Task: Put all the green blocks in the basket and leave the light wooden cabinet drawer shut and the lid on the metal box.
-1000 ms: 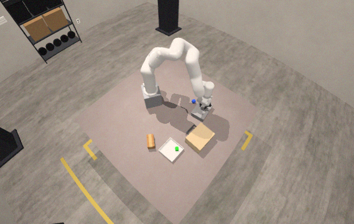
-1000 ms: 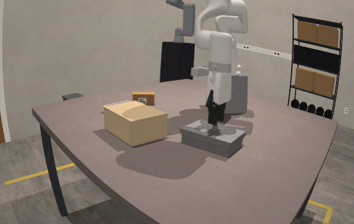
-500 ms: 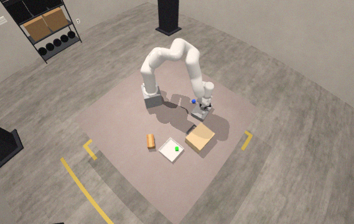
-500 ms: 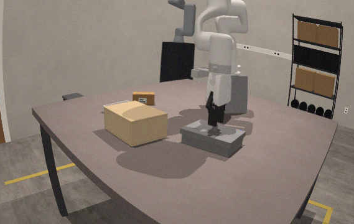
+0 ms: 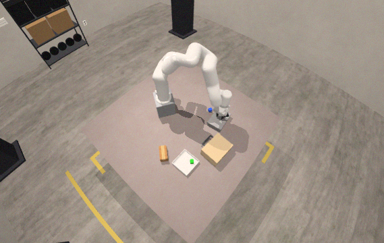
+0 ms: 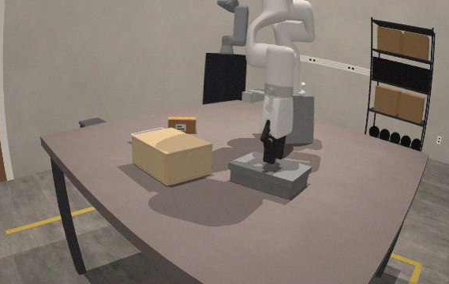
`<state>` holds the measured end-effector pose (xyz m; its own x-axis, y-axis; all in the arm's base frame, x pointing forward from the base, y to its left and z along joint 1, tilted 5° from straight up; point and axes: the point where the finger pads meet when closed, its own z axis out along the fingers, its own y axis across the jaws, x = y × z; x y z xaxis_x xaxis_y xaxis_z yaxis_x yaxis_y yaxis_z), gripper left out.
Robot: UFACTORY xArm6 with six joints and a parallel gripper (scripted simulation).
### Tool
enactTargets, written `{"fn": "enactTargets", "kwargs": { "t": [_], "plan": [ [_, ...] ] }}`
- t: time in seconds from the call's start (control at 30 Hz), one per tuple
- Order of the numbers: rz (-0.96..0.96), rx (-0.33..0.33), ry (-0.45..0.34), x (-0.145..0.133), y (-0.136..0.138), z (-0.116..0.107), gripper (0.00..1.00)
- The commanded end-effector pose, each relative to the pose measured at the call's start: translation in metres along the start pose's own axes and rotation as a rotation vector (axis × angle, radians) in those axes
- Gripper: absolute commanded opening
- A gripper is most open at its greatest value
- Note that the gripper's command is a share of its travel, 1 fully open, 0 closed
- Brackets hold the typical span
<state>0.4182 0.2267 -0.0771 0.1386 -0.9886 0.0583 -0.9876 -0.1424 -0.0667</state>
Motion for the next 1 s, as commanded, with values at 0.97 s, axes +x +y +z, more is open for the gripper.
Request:
{"fn": "enactTargets", "kwargs": {
  "t": [0.97],
  "plan": [
    [0.0, 0.004, -0.001, -0.0006, -0.0017, 0.0103, 0.44]
  ]
}}
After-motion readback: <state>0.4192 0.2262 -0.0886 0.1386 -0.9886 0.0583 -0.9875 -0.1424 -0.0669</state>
